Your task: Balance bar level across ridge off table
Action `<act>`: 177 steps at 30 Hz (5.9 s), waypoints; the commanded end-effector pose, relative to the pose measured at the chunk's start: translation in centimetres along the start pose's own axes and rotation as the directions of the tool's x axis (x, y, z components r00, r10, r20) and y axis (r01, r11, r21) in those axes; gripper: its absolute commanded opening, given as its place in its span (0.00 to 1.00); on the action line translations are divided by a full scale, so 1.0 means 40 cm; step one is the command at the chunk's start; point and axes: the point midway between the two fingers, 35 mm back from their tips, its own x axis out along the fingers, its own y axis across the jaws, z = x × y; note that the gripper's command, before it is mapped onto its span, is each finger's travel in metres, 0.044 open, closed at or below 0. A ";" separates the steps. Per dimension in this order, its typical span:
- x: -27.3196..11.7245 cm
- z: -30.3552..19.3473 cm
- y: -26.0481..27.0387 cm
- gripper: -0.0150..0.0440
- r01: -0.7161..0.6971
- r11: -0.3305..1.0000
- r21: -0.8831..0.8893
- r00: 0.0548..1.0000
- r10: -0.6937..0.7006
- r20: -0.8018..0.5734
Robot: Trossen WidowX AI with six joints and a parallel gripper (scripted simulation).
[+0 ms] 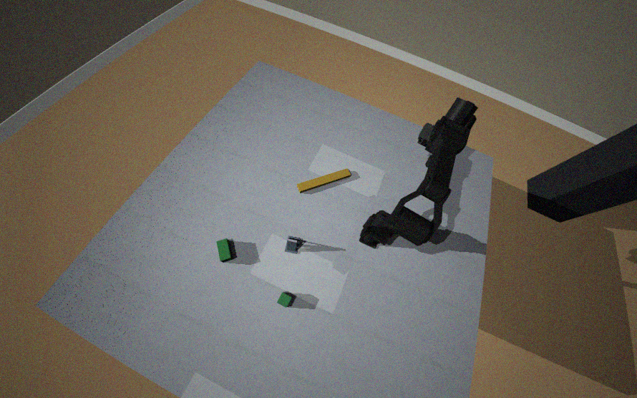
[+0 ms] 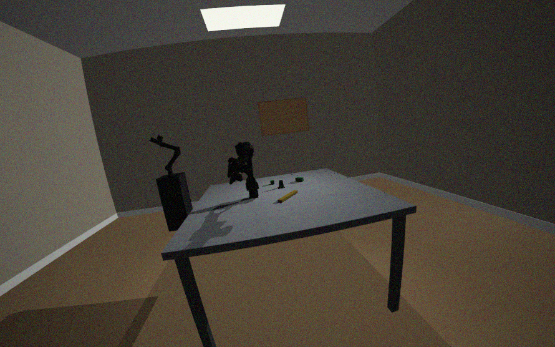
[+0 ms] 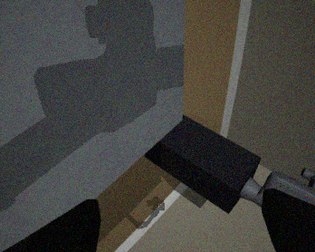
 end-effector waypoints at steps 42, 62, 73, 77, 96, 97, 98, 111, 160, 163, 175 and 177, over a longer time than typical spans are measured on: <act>-0.249 0.567 0.249 0.79 -0.108 0.816 -0.568 0.745 0.444 0.497; -0.431 0.660 0.431 0.79 -0.076 0.595 -0.800 0.600 0.668 0.440; -0.506 0.668 0.508 0.79 -0.056 0.480 -0.875 0.555 0.744 0.372; -0.490 0.680 0.528 0.79 -0.056 0.480 -0.875 0.555 0.744 0.372; -0.429 0.720 0.611 0.79 -0.056 0.480 -0.875 0.555 0.744 0.372; -0.427 0.721 0.614 0.79 -0.056 0.480 -0.875 0.555 0.744 0.372; -0.424 0.723 0.617 0.79 -0.056 0.480 -0.875 0.555 0.744 0.372; -0.407 0.733 0.640 0.79 -0.056 0.480 -0.876 0.555 0.744 0.372; -0.481 0.699 0.534 0.25 -0.054 0.482 -0.875 0.557 0.741 0.374; -0.492 0.691 0.519 0.25 -0.054 0.482 -0.875 0.557 0.742 0.374; -0.535 0.657 0.464 0.25 -0.055 0.481 -0.875 0.556 0.743 0.373; -0.543 0.650 0.455 0.25 -0.055 0.481 -0.875 0.555 0.743 0.373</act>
